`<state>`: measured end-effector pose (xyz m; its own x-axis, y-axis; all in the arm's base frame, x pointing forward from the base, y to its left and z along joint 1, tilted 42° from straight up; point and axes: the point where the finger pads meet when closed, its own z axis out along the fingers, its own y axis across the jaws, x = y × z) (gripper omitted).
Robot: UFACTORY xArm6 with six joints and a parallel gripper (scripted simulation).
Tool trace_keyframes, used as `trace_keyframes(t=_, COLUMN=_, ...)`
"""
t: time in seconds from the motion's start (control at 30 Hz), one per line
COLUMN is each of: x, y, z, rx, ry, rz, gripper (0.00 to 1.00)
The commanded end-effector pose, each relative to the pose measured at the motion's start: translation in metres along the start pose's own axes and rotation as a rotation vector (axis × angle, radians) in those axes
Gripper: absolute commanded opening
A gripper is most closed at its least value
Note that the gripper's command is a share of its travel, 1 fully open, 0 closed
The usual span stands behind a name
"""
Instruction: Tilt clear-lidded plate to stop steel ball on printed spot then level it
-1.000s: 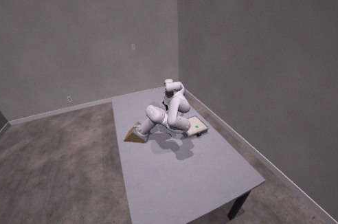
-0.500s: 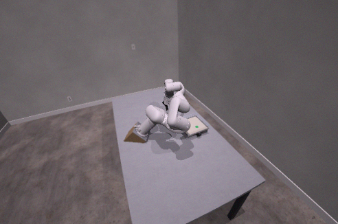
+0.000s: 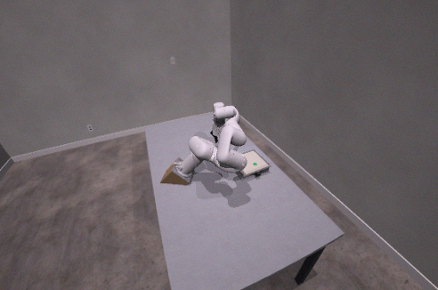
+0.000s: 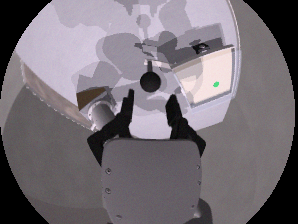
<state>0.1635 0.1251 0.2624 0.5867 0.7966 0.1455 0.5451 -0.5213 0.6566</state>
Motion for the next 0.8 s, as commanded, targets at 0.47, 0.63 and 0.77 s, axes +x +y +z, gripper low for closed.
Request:
trace_keyframes(t=0.47, x=0.0005, y=0.0002, z=-0.0006, rx=0.001, ry=0.001, rz=0.001, gripper=0.61)
trace_keyframes(t=0.63, x=0.0005, y=0.0001, z=0.0001, rx=0.001, ry=0.002, rz=0.001, gripper=0.61)
trace_keyframes(t=0.77, x=0.0005, y=0.0001, z=0.0013, rx=0.001, ry=0.002, rz=0.001, gripper=0.61)
